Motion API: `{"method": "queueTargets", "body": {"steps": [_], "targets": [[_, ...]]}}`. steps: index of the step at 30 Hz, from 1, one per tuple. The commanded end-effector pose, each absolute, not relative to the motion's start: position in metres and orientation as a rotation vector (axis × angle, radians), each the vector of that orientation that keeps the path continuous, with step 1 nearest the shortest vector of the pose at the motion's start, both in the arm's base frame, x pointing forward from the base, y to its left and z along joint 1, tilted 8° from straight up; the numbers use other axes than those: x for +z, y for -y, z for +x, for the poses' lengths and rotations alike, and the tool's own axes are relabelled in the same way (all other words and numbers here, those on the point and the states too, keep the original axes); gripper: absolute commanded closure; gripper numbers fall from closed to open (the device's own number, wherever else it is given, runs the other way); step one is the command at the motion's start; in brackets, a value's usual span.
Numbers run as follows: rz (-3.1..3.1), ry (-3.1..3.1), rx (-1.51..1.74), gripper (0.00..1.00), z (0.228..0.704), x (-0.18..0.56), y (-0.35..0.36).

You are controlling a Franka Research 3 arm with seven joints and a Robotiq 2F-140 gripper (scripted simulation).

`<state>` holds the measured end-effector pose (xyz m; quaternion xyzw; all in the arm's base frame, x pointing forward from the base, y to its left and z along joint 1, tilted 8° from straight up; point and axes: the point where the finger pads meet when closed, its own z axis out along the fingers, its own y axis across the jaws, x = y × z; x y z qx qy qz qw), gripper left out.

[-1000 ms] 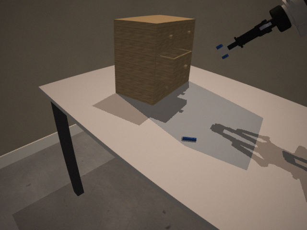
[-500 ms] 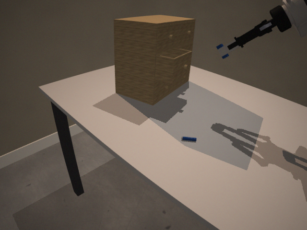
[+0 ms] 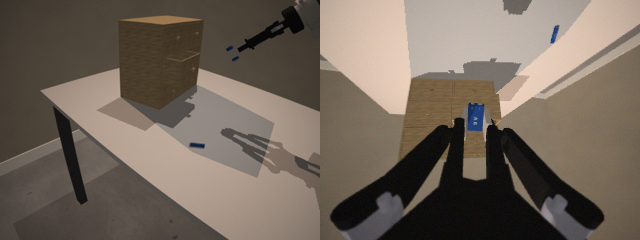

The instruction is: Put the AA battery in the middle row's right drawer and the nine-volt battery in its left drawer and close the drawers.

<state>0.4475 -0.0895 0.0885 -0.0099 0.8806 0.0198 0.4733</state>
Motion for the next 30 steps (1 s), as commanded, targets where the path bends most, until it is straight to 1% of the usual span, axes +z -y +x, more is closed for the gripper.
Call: {"method": "queueTargets", "body": {"steps": [1, 30], "targets": [[-0.039, -2.149, 0.04, 0.86, 0.4482, 0.0897, 0.0893], [-0.027, -2.142, -0.017, 0.86, 0.4458, 0.0891, 0.0975]]}}
